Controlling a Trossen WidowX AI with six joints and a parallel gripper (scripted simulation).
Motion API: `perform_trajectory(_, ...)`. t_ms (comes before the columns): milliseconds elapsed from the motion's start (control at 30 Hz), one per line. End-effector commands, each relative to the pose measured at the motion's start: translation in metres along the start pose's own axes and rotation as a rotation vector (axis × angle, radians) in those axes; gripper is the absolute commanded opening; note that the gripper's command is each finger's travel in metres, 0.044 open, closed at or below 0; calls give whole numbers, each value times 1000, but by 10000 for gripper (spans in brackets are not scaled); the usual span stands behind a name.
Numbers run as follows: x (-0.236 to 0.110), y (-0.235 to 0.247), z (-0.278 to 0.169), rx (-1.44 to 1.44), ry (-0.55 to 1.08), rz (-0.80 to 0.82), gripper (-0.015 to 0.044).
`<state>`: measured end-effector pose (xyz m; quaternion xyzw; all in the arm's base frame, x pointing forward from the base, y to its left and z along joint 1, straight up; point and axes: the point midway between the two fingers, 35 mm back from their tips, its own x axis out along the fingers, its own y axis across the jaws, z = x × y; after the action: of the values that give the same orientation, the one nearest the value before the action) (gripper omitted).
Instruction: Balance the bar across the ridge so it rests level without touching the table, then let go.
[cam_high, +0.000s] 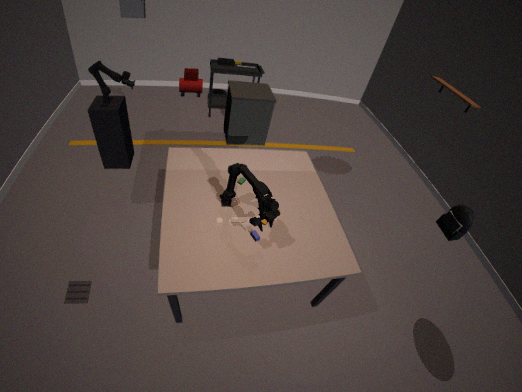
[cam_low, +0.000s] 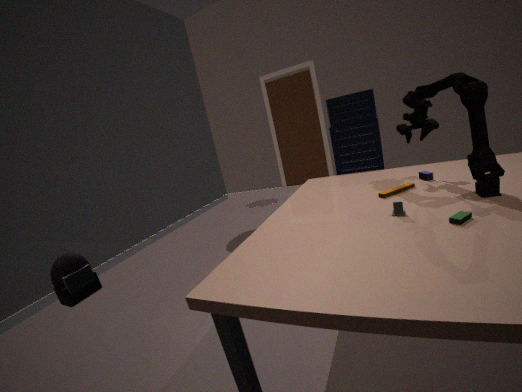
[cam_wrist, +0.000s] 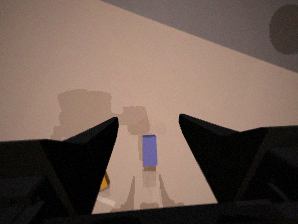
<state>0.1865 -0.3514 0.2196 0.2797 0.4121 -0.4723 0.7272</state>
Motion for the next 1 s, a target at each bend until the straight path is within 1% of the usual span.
perform_trajectory(0,10,25,-14,-163,57,27,315)
perform_trajectory(433,21,95,-53,-658,166,139,315)
perform_trajectory(967,20,168,-115,-1258,265,298,315)
